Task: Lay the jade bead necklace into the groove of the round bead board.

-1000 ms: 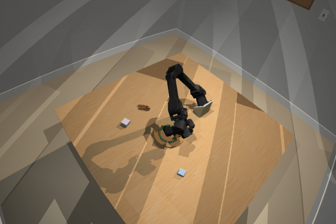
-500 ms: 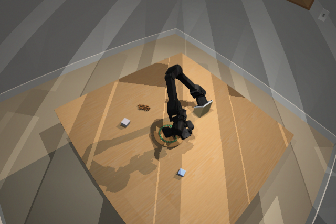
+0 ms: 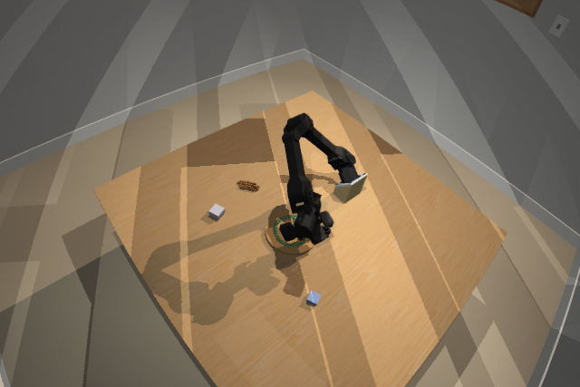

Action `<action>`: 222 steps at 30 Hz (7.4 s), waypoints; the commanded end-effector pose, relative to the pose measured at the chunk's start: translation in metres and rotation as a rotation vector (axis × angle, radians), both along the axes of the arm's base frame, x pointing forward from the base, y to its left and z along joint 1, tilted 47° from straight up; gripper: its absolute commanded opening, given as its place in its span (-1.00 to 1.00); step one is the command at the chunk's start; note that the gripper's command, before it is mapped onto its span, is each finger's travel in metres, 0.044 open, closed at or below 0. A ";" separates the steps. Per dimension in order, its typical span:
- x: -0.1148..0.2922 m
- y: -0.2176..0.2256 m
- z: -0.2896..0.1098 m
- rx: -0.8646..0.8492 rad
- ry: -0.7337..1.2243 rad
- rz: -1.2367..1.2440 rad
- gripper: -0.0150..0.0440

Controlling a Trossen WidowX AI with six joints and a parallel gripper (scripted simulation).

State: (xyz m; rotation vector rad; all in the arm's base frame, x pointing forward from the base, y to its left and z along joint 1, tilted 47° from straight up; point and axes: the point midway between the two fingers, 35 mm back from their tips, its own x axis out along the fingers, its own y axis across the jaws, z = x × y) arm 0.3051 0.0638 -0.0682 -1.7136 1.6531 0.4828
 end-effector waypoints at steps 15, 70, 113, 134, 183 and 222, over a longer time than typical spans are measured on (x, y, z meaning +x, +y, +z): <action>-0.001 -0.002 -0.002 -0.002 0.004 0.001 -0.49; -0.011 0.006 -0.004 -0.010 0.010 0.007 -0.49; -0.010 0.006 -0.004 -0.010 0.010 0.007 1.00; -0.013 0.016 0.022 -0.028 0.125 0.117 -0.08; -0.008 -0.006 0.001 -0.021 0.118 0.111 -0.49; -0.016 0.000 0.002 -0.029 0.125 0.117 -0.49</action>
